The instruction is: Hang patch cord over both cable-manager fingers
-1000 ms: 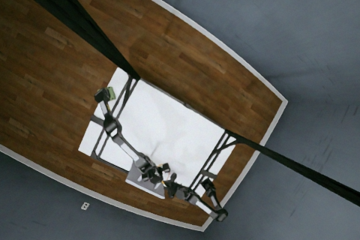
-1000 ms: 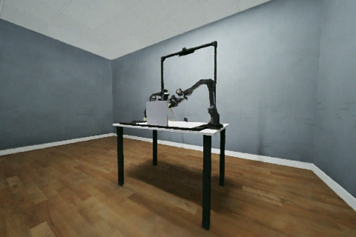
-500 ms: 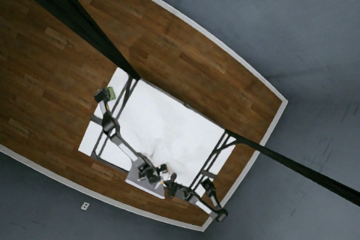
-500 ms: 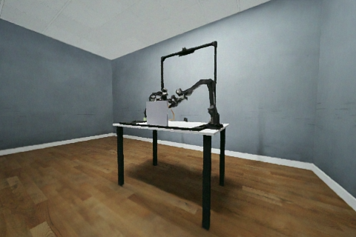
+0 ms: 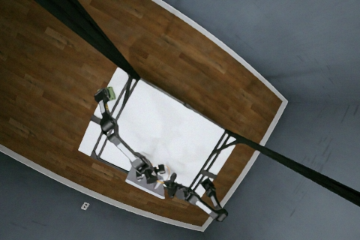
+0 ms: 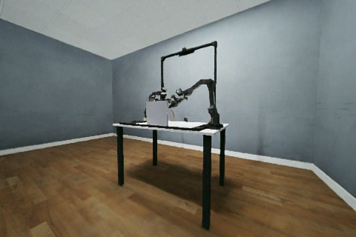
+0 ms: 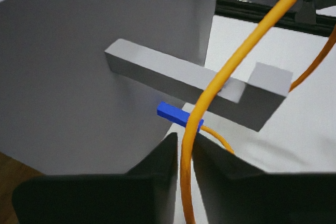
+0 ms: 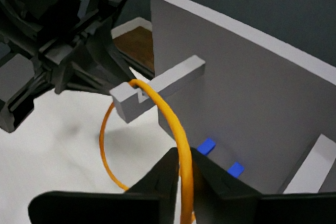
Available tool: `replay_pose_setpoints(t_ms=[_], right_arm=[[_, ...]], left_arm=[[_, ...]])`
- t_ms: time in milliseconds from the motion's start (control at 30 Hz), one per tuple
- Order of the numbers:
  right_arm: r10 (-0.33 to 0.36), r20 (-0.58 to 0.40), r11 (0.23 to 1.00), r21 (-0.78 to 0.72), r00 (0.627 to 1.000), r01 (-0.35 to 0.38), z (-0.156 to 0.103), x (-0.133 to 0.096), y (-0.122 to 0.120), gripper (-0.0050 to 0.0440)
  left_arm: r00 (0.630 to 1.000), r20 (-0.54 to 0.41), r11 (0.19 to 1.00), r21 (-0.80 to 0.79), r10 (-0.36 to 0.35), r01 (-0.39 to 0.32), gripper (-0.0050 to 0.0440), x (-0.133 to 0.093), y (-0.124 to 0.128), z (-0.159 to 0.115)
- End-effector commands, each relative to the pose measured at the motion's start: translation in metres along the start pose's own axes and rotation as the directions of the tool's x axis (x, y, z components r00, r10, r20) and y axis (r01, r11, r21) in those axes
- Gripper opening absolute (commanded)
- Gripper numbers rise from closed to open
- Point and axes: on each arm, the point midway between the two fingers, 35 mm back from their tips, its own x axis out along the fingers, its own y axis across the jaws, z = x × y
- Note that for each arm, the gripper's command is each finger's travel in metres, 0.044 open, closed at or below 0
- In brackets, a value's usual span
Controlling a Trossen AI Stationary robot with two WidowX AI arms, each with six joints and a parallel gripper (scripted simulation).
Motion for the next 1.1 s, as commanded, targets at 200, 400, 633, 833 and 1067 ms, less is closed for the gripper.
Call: replay_pose_setpoints(t_ms=[200,400,633,833,1067], right_arm=[[-0.022,0.037,0.999,0.036,0.999,0.02,0.02,-0.022,-0.012,0.0025],[-0.027,0.036,0.999,0.039,0.999,0.026,0.019,-0.023,-0.014,0.0025],[-0.031,0.038,0.999,0.041,0.999,0.029,0.021,-0.025,-0.016,0.0025],[-0.035,0.032,0.999,0.043,0.999,0.033,0.018,-0.023,-0.015,0.0025],[-0.052,0.054,0.996,0.073,0.997,0.048,0.03,-0.033,-0.018,0.0025]], left_arm=[[1.0,0.027,1.0,-0.013,-0.009,0.01,0.004,-0.007,0.0,0.011],[1.0,0.027,1.0,-0.013,-0.009,0.01,0.004,-0.007,0.0,0.011],[1.0,0.027,1.0,-0.013,-0.009,0.01,0.004,-0.007,0.0,0.011],[1.0,0.027,1.0,-0.013,-0.009,0.01,0.004,-0.007,0.0,0.011],[1.0,0.027,1.0,-0.013,-0.009,0.01,0.004,-0.007,0.0,0.011]])
